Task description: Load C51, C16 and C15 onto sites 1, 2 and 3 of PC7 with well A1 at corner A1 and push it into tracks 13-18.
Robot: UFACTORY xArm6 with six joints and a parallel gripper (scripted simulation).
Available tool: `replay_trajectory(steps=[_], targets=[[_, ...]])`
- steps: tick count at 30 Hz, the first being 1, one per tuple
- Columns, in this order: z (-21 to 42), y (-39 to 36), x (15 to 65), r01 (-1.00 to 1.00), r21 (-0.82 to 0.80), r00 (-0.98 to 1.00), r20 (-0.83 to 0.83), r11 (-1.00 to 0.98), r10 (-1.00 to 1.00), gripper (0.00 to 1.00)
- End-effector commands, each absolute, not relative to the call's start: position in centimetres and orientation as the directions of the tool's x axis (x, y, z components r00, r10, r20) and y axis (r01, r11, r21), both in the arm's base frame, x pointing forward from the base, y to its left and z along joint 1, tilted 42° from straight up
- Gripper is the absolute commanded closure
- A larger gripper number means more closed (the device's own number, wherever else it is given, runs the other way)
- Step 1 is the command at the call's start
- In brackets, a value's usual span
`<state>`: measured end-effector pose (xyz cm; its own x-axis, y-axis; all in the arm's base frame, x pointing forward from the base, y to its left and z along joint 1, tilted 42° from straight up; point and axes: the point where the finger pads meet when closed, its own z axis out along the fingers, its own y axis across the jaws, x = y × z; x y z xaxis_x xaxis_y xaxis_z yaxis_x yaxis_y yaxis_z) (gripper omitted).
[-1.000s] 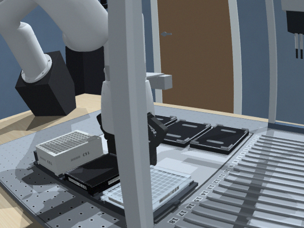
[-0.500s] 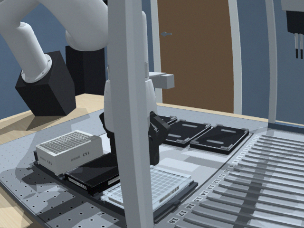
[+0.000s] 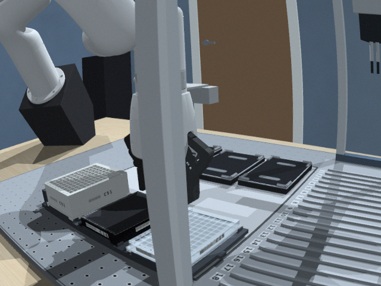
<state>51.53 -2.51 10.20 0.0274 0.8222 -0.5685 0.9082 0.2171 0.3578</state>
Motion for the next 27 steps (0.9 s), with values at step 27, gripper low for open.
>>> replay_trajectory(steps=[27], targets=[[13.5, -0.1, 49.8, 0.907, 0.360, 0.028, -0.568, 0.218, 0.823, 0.00]])
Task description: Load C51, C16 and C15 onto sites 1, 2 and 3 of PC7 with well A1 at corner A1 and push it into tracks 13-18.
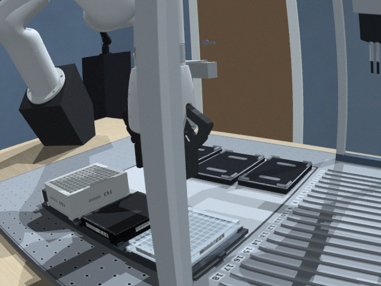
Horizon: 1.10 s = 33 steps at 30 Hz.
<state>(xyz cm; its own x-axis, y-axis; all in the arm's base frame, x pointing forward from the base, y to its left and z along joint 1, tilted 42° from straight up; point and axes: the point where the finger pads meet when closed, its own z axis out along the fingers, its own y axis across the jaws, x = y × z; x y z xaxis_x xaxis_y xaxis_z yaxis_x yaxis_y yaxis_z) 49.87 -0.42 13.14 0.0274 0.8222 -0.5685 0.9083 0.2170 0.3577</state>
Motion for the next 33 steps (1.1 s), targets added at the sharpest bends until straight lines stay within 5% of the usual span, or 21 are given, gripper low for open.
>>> replay_trajectory(steps=[1, 33], targets=[[13.7, -0.1, 49.7, 0.907, 0.360, 0.028, -0.568, 0.218, 0.823, 0.00], [17.1, 2.4, 47.7, 0.907, 0.360, 0.028, -0.568, 0.218, 0.823, 0.00]])
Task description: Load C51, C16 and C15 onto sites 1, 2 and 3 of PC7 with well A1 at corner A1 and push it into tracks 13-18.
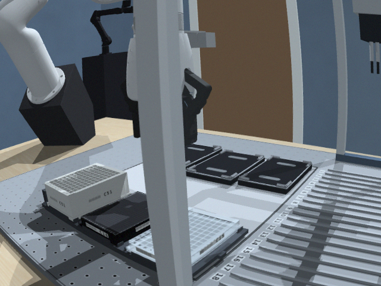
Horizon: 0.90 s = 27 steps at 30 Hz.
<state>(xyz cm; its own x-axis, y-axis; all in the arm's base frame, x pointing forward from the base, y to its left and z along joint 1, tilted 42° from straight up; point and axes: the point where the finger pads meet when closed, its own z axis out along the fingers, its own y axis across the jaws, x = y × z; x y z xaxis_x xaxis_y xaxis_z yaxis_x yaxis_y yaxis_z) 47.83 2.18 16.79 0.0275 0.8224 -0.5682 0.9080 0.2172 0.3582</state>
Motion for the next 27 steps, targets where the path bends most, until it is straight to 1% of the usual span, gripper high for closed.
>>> replay_trajectory(steps=[1, 18, 27], targets=[[17.2, 2.5, 47.7, 0.907, 0.360, 0.028, -0.568, 0.218, 0.823, 0.00], [18.0, 3.0, 47.3, 0.907, 0.360, 0.028, -0.568, 0.218, 0.823, 0.00], [20.5, -0.7, 47.1, 0.907, 0.360, 0.028, -0.568, 0.218, 0.823, 0.00]])
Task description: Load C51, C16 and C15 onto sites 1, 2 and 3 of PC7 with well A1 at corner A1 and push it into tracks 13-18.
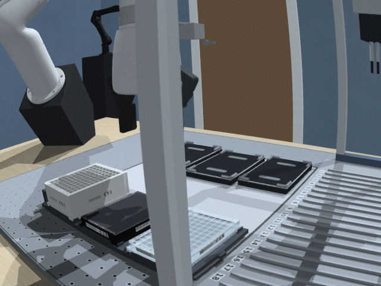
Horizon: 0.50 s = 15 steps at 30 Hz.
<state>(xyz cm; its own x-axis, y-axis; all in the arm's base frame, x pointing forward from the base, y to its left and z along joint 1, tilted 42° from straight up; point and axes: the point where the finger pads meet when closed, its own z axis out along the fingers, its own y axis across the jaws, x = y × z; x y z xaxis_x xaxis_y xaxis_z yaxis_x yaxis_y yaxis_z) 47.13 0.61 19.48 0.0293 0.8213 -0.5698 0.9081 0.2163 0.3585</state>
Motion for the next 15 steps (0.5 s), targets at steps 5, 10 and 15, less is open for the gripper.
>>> replay_trajectory(steps=[5, 10, 15], targets=[[21.7, -2.3, 47.1, 0.907, 0.360, 0.028, -0.568, 0.218, 0.823, 0.00], [22.8, -4.0, 47.0, 0.907, 0.360, 0.028, -0.568, 0.218, 0.822, 0.00], [24.2, -6.1, 46.9, 0.907, 0.360, 0.028, -0.568, 0.218, 0.822, 0.00]])
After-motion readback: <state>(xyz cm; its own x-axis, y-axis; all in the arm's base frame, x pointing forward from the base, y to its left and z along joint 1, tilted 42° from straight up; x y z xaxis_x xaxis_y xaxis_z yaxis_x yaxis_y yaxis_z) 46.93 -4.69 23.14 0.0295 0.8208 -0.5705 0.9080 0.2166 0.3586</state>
